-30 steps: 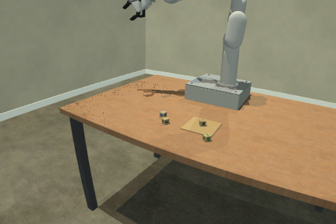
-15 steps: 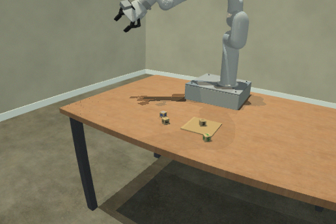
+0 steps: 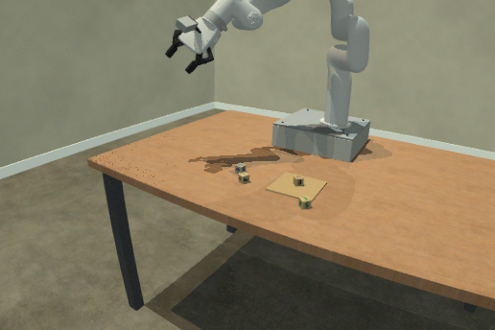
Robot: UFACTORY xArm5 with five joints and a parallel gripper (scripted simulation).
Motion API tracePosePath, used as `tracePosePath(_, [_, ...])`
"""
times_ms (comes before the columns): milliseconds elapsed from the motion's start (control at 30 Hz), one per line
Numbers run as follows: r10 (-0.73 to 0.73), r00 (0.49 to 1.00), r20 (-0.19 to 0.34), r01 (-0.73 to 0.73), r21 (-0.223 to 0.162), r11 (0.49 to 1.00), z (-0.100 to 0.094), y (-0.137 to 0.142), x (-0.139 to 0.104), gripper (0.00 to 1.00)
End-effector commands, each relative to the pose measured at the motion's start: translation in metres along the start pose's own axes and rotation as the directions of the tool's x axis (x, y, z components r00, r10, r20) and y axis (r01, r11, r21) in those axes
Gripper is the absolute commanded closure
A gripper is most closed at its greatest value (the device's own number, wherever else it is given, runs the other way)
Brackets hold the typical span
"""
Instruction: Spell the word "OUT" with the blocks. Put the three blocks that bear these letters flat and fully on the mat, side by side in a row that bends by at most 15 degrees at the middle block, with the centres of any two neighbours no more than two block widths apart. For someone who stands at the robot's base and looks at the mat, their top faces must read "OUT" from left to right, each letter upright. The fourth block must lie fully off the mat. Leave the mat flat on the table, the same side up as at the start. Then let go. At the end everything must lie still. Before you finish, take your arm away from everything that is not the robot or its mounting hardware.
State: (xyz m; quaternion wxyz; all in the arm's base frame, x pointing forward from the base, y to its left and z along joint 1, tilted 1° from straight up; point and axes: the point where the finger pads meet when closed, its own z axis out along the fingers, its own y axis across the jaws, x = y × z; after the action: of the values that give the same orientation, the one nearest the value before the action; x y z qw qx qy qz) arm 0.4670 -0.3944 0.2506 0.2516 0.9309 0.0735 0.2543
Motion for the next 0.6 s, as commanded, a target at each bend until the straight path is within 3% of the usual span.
tracePosePath(0, [0.015, 0.999, -0.032, -0.013, 0.056, 0.998, 0.017, -0.048, 0.035, 0.00])
tracePosePath(100, [0.019, 0.999, -0.041, -0.015, 0.083, 0.996, 0.022, -0.070, 0.047, 0.00])
tracePosePath(467, [0.038, 0.997, -0.068, -0.021, 0.235, 0.972, 0.035, -0.209, 0.102, 0.00])
tracePosePath(533, [0.038, 0.997, -0.068, -0.021, 0.235, 0.972, 0.035, -0.209, 0.102, 0.00])
tracePosePath(567, [0.041, 0.997, -0.069, -0.021, 0.273, 0.962, 0.035, -0.247, 0.112, 0.00])
